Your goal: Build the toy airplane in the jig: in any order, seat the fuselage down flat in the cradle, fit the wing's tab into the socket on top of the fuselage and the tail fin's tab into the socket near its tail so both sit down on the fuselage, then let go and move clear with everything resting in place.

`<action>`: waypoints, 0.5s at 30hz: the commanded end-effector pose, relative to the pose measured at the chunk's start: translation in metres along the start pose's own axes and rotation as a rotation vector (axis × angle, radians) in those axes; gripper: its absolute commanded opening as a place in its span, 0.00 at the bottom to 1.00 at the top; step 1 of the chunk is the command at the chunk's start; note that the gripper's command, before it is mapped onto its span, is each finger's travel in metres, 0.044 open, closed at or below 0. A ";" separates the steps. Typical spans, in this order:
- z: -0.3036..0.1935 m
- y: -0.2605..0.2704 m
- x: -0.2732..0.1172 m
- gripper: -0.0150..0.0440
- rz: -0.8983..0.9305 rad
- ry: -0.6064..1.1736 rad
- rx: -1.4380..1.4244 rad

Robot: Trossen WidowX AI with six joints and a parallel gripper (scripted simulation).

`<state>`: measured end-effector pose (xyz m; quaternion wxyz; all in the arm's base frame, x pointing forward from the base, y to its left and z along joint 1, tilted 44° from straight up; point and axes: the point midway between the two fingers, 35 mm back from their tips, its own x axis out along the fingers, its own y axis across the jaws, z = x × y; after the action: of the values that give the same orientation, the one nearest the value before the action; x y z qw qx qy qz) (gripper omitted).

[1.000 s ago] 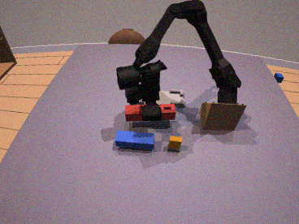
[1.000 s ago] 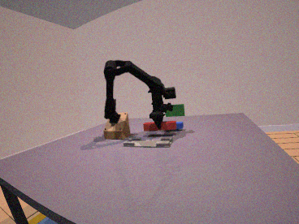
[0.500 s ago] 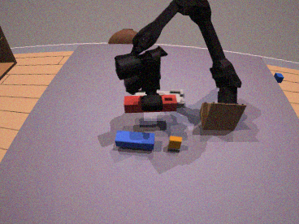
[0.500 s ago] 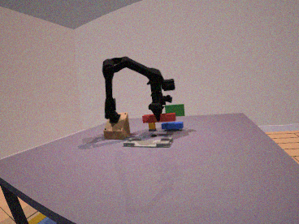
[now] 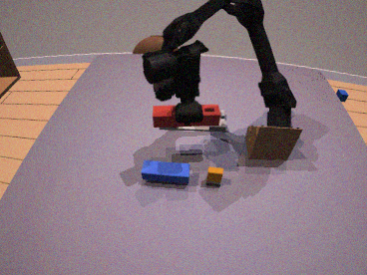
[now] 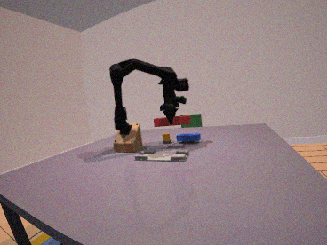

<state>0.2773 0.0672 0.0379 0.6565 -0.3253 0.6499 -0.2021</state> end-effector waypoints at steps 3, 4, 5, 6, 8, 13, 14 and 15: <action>0.000 -0.012 0.003 0.25 0.010 0.003 0.009; 0.000 -0.015 0.005 0.25 0.011 0.003 0.010; 0.000 -0.018 0.006 0.25 0.013 0.002 0.011; 0.000 -0.021 0.007 0.25 0.014 0.002 0.012; 0.000 -0.027 0.010 0.25 0.017 0.002 0.014; -0.001 -0.041 0.018 0.25 0.021 0.000 0.020; -0.002 -0.044 0.019 0.25 0.022 0.000 0.021; -0.002 -0.047 0.020 0.25 0.022 0.000 0.022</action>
<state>0.2834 0.0298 0.0526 0.6620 -0.3099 0.6518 -0.2019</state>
